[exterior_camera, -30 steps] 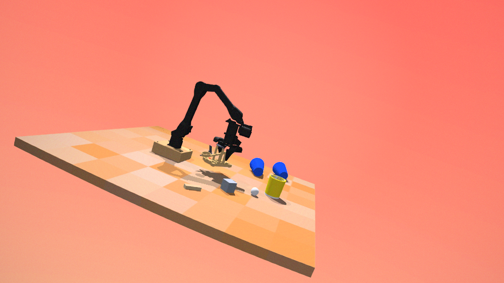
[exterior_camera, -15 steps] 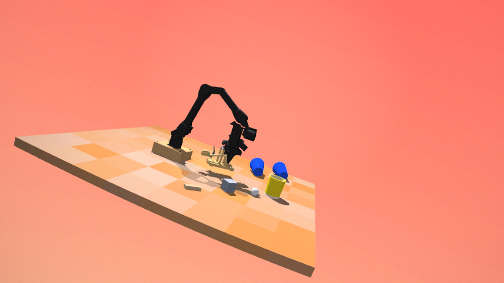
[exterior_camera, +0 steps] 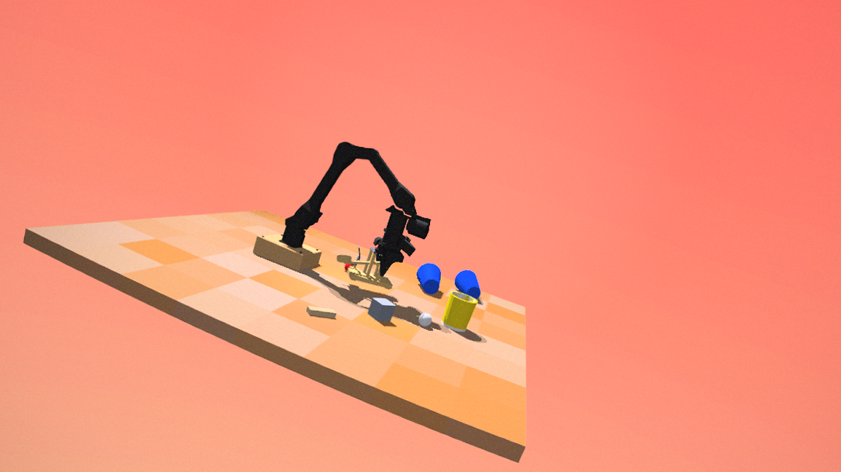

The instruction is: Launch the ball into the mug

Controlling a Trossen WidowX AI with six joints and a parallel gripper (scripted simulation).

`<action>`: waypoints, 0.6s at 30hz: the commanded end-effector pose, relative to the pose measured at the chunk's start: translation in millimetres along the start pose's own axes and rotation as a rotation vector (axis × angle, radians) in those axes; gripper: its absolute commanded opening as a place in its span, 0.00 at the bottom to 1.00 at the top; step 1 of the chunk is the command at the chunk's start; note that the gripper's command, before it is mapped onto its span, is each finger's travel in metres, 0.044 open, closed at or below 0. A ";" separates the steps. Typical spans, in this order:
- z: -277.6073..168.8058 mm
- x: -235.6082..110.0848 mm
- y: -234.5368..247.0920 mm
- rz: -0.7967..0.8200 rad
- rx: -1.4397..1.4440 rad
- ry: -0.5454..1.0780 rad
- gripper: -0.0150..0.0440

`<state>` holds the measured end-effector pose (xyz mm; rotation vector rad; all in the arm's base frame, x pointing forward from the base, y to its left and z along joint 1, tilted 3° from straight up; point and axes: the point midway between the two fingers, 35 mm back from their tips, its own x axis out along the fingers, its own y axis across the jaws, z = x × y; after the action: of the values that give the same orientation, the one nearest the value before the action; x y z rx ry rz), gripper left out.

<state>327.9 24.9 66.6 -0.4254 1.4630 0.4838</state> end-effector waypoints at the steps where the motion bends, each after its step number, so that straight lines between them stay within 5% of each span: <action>1: 0.0 4.7 -0.8 -0.004 0.006 0.000 0.25; 18: -0.2 32.6 -1.8 -0.004 0.006 0.000 0.25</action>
<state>329.3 25.4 36.3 -0.4240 1.4674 0.4842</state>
